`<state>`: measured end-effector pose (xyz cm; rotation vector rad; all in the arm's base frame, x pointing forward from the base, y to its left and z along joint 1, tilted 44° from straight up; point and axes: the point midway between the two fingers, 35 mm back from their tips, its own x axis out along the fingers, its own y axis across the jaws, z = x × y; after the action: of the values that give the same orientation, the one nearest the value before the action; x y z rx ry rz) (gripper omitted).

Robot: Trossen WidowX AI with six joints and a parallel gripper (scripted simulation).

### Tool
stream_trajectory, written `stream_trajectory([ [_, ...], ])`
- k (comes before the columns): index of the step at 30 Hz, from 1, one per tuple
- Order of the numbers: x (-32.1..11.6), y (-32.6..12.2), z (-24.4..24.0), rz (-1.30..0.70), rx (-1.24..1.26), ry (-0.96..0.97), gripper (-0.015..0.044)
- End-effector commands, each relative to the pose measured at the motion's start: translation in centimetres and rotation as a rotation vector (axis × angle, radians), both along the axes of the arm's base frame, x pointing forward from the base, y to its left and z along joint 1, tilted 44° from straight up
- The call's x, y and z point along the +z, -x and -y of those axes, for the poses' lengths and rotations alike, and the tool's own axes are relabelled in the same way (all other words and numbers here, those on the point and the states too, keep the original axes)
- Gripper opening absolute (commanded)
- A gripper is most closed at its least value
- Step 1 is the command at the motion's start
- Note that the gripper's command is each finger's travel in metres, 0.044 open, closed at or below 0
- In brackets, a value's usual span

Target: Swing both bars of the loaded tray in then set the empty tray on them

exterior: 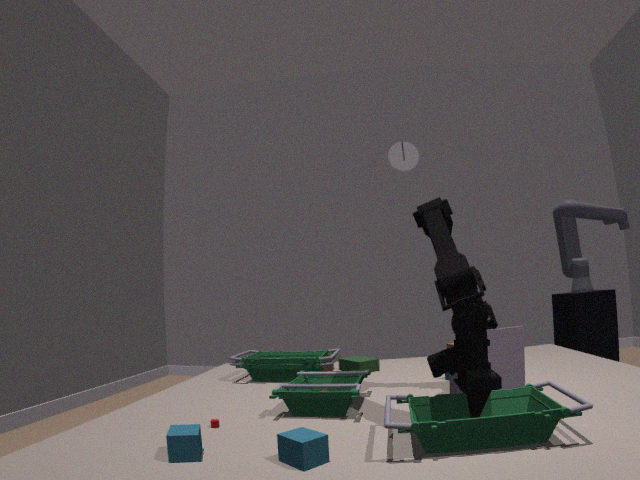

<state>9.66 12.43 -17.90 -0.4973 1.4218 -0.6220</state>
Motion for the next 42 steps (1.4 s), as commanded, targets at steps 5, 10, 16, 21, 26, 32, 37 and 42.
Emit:
stream_trajectory([
  [5, 0.2, 0.0, 0.2, -0.002, 0.003, 0.010, 0.0021],
  [10, 1.6, 0.0, -1.5, -0.003, 0.004, 0.008, 0.0000],
  [16, 5.1, 0.3, -4.5, -0.004, 0.004, 0.008, 0.0000],
  [21, 6.0, 0.4, -5.2, -0.004, 0.003, 0.008, 0.0000],
  [26, 6.0, 0.3, -5.4, -0.004, 0.003, 0.008, 0.0000],
  [32, 5.9, -0.2, -7.3, -0.004, 0.003, 0.006, 0.0000],
  [37, 5.9, -0.8, -9.1, -0.003, 0.003, 0.005, 0.0000],
  [42, 6.0, -1.3, -10.9, -0.003, 0.003, 0.004, 0.0000],
])
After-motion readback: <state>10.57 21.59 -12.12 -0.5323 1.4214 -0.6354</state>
